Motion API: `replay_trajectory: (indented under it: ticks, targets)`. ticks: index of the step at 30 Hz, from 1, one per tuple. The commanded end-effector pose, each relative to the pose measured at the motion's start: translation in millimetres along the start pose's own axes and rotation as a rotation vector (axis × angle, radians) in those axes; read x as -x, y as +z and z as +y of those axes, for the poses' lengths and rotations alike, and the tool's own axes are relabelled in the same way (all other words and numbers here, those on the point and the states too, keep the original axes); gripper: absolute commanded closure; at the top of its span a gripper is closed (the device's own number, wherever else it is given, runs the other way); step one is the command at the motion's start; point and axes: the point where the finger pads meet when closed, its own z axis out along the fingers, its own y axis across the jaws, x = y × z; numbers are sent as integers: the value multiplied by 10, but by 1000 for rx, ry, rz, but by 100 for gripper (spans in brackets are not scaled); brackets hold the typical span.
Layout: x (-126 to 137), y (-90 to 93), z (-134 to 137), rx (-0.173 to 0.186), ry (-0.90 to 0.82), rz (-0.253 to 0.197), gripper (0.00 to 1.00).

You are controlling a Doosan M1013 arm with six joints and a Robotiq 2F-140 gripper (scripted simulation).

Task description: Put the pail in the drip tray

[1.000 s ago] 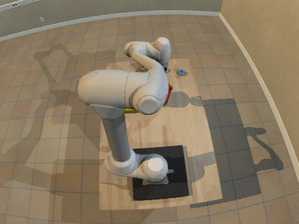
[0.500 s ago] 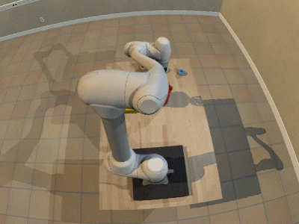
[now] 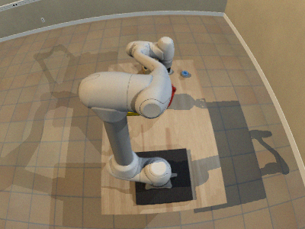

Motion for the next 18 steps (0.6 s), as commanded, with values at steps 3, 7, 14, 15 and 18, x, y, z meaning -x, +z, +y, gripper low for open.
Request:
replay_trajectory:
  ticks: [3,7,14,15,18]
  targets:
    - [40,-122,6,4,5,-6,90]
    - [39,-184,6,4,5,-6,90]
    - [39,-267,6,4,4,-6,90]
    - [38,-288,5,4,4,-6,90]
    - [38,-345,5,4,4,-6,90]
